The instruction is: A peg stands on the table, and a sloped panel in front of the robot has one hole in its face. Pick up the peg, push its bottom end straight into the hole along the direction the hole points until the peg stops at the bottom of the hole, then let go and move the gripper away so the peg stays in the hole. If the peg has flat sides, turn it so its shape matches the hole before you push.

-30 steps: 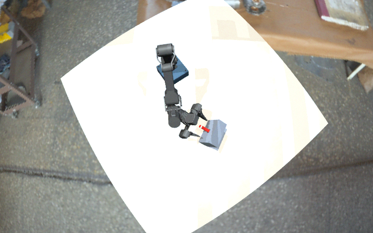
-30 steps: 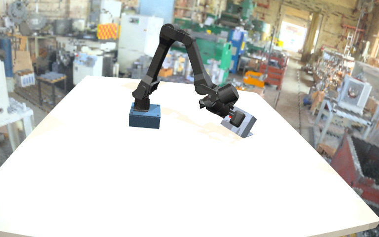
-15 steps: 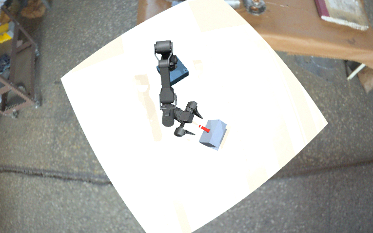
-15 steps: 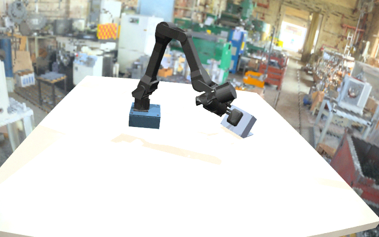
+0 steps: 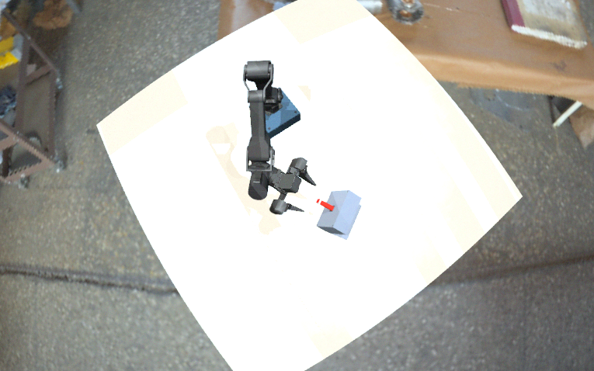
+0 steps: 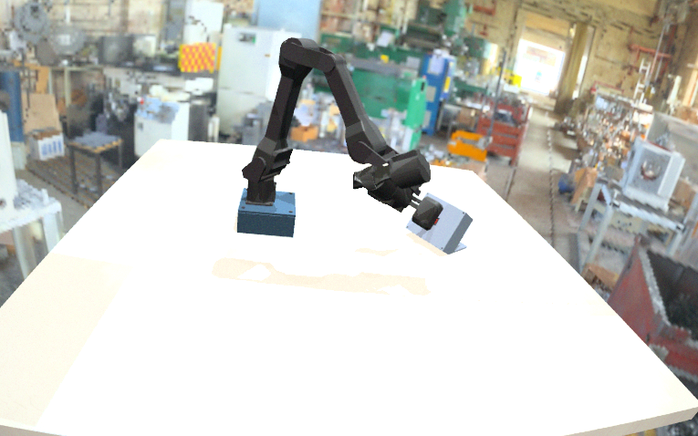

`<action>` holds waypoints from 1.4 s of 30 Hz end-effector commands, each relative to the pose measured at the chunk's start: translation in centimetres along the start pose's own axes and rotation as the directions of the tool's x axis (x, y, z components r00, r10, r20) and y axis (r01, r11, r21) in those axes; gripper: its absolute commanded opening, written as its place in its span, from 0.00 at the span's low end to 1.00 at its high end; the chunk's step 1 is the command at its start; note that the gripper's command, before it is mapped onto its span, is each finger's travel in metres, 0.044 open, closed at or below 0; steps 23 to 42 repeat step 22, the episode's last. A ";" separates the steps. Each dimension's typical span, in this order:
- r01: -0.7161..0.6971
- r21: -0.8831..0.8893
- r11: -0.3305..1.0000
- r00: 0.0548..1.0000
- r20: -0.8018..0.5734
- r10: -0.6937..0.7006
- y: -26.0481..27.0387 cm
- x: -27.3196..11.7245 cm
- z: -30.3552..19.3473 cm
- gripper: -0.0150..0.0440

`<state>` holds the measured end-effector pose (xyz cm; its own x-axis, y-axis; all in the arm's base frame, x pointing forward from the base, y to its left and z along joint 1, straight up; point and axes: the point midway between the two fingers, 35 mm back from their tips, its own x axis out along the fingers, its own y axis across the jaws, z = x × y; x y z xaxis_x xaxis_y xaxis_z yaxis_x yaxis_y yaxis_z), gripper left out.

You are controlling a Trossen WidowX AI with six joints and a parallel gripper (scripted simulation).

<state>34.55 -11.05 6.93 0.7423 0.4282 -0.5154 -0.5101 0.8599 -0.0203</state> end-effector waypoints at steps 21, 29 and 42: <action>0.004 -0.005 1.000 1.000 0.009 -0.004 -0.1 -3.4 -0.2 1.00; 0.004 -0.005 1.000 1.000 0.009 -0.004 -0.1 -3.6 -0.2 1.00; 0.004 -0.005 1.000 1.000 0.009 -0.004 -0.1 -3.6 -0.2 1.00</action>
